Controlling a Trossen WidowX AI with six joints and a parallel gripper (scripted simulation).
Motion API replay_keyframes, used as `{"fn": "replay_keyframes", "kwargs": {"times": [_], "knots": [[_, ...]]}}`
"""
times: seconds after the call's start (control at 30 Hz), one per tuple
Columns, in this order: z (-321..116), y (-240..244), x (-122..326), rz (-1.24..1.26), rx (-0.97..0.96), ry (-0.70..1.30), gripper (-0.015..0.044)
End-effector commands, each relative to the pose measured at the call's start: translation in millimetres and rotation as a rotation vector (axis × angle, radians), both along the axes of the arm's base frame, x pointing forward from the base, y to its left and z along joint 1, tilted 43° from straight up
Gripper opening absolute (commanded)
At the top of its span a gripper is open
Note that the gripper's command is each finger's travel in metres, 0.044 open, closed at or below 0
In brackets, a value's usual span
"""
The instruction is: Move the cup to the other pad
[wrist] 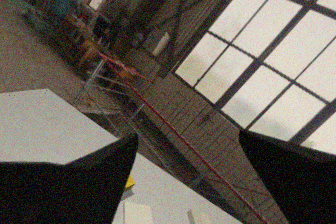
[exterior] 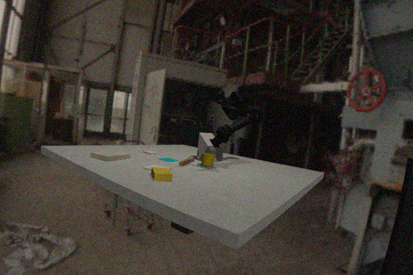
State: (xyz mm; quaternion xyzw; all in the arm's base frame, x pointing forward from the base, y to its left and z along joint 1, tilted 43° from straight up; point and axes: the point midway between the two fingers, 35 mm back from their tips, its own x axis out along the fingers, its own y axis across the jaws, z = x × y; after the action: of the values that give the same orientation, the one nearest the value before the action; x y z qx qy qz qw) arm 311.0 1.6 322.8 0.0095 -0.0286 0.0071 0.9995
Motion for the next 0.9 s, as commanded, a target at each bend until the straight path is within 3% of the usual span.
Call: {"fn": "replay_keyframes", "kwargs": {"times": [0.0, 0.13, 0.27, 0.43, 0.63, 0.87], "knots": [[-5, 1, 2, 0.006, 0.008, 0.021, 0.0374], [-99, 11, 15, 0.099, 0.215, 0.454, 0.0269], [-161, 20, 0, 0.117, 0.422, 0.785, 0.0167], [-222, 36, -44, 0.061, 0.768, 1.238, 0.0167], [-244, 61, -107, -0.161, 1.274, 1.766, 0.0167], [-242, 63, -112, -0.190, 1.323, 1.812, 0.0167]]}}
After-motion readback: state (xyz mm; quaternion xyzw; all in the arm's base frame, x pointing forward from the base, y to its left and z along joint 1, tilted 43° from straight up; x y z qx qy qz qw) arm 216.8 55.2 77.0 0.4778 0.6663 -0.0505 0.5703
